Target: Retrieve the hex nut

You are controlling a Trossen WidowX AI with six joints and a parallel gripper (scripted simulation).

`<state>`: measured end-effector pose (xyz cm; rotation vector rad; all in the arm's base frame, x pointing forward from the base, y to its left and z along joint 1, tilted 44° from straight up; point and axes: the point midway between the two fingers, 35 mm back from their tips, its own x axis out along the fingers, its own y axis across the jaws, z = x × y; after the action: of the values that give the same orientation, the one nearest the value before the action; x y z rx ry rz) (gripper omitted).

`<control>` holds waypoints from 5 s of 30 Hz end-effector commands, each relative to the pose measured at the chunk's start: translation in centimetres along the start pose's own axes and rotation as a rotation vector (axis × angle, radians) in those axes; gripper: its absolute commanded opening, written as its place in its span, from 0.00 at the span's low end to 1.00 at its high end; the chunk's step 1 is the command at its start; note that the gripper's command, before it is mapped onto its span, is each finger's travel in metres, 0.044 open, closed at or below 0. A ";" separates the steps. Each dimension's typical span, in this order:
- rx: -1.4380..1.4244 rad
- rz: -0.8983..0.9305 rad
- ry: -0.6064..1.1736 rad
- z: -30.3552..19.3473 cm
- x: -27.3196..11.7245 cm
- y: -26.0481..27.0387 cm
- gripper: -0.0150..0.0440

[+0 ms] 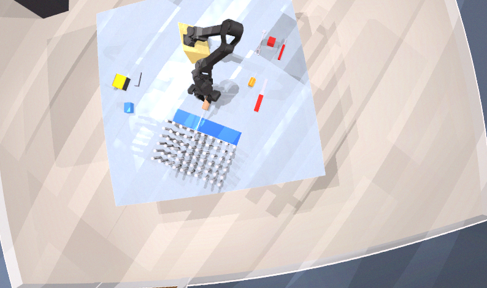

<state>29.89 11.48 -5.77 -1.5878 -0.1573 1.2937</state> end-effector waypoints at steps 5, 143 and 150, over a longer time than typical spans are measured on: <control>0.005 0.000 0.004 0.5 -0.3 0.0 0.25; -0.004 0.028 0.004 4.4 -8.0 -1.5 0.25; -0.008 0.035 0.001 2.8 -10.3 -2.4 0.25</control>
<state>23.98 8.86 1.60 -1.5934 -0.1251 1.3294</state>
